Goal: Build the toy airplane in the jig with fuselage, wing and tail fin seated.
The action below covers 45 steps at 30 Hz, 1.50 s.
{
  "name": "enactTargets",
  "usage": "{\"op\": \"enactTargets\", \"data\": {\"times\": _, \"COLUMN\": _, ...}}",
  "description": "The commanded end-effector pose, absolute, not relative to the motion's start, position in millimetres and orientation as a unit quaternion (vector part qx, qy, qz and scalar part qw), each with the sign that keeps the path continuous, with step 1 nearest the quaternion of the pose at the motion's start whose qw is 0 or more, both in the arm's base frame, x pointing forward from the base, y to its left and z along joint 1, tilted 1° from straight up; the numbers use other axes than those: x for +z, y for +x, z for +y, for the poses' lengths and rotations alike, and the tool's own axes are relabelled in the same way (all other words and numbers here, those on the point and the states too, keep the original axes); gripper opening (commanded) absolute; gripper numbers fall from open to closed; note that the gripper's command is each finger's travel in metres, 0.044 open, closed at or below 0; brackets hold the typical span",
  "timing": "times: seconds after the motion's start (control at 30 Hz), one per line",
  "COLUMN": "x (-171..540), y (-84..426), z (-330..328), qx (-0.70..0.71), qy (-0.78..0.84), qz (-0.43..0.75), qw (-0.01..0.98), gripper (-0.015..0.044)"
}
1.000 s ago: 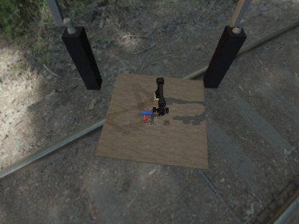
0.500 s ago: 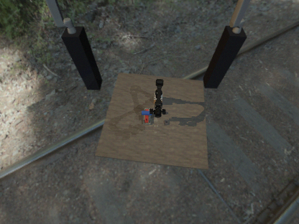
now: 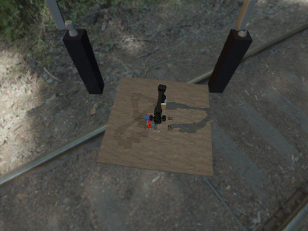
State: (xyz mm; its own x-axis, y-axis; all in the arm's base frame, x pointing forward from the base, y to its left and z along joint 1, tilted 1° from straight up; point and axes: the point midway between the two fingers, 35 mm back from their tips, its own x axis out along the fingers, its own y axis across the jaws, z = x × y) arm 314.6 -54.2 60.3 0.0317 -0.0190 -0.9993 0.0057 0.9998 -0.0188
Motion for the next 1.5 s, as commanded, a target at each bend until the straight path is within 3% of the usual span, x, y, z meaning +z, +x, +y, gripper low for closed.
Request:
{"op": "enactTargets", "data": {"times": 0.0, "x": 58.4, "y": 320.1, "z": -66.9, "qx": -0.007, "qy": -0.006, "qz": 0.694, "qw": 0.72, "gripper": 0.0}}
{"op": "enactTargets", "data": {"times": 0.9, "x": 42.7, "y": 326.2, "z": -143.6, "qx": -0.007, "qy": -0.013, "qz": 0.694, "qw": 0.72, "gripper": 0.0}}
{"op": "enactTargets", "data": {"times": 1.0, "x": 42.8, "y": 326.3, "z": -143.6, "qx": -0.007, "qy": -0.013, "qz": 0.694, "qw": 0.72, "gripper": 0.0065}}
{"op": "enactTargets", "data": {"times": 1.47, "x": 42.7, "y": 326.2, "z": -143.5, "qx": -0.007, "qy": -0.013, "qz": 0.694, "qw": 0.72, "gripper": 0.0065}}
